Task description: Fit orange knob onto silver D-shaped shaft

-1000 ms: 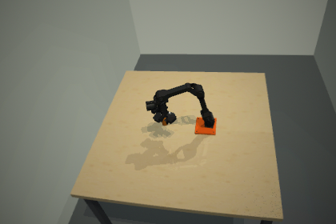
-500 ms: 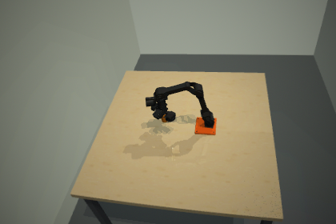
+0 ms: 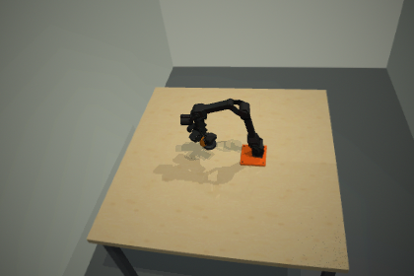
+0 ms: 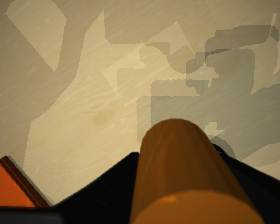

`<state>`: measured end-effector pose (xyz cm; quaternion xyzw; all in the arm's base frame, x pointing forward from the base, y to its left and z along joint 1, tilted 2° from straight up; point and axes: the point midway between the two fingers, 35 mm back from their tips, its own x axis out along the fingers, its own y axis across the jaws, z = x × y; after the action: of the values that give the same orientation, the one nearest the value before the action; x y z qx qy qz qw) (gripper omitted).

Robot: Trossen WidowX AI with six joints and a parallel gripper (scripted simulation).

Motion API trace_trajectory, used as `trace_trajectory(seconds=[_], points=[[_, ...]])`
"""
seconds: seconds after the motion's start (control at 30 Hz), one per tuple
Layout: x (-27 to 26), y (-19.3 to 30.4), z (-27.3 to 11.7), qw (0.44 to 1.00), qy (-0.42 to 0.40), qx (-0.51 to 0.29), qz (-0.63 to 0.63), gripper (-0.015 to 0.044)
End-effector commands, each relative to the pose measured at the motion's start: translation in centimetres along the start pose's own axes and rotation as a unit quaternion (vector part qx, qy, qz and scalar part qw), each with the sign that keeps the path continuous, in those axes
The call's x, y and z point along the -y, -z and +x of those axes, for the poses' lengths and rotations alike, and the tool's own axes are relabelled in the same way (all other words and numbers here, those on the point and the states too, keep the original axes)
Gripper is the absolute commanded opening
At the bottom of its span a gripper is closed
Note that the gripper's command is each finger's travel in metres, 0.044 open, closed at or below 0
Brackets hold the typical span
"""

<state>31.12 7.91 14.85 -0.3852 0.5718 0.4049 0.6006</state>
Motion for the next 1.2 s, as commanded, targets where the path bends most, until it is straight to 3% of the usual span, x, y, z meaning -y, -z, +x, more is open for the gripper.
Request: trace_trajectory(seconds=[0.0,0.9,1.17], points=[[0.7,1.0,0.3,1.0,0.002,-0.001,-0.003,0.0],[4.2,8.6,2.8,1.0,0.003,-0.005,-0.003,0.0],[4.3,8.8,3.3,1.0,0.003,-0.005,-0.001,0.0]])
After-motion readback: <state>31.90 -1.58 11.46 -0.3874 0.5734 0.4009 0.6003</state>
